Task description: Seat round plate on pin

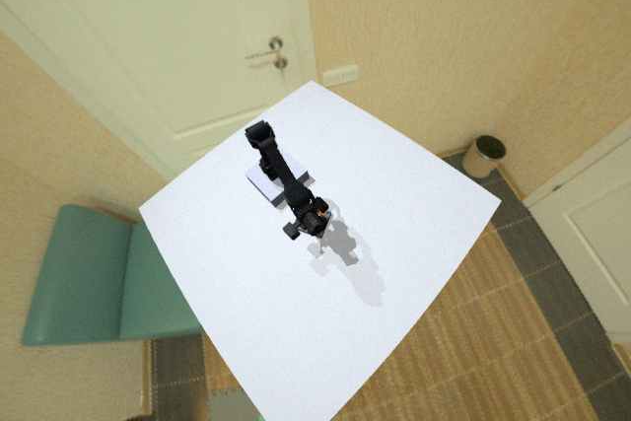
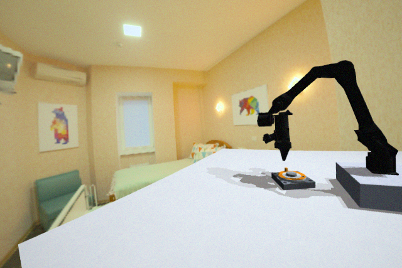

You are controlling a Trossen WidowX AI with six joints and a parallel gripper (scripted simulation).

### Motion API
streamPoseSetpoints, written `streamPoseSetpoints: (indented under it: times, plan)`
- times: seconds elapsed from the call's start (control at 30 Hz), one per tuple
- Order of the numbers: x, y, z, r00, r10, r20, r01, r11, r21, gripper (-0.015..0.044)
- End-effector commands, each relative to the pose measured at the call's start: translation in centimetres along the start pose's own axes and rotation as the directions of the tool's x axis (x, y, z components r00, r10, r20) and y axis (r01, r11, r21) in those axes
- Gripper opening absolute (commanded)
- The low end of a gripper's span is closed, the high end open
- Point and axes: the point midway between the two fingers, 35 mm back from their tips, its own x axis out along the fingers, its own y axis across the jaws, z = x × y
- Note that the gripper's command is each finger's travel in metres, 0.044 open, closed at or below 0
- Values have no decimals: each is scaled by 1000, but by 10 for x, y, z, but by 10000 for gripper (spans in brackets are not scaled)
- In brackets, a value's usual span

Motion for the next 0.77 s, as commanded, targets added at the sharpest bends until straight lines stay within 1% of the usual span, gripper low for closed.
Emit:
streamPoseSetpoints:
  times: [0.0,0.03,0.73]
  plan:
    - [-11,0,-1,1000,-3,6,3,1000,-4,0]
    - [-4,0,0,1000,-1,5,1,1000,0,0]
    - [-4,0,0,1000,-1,5,1,1000,0,0]
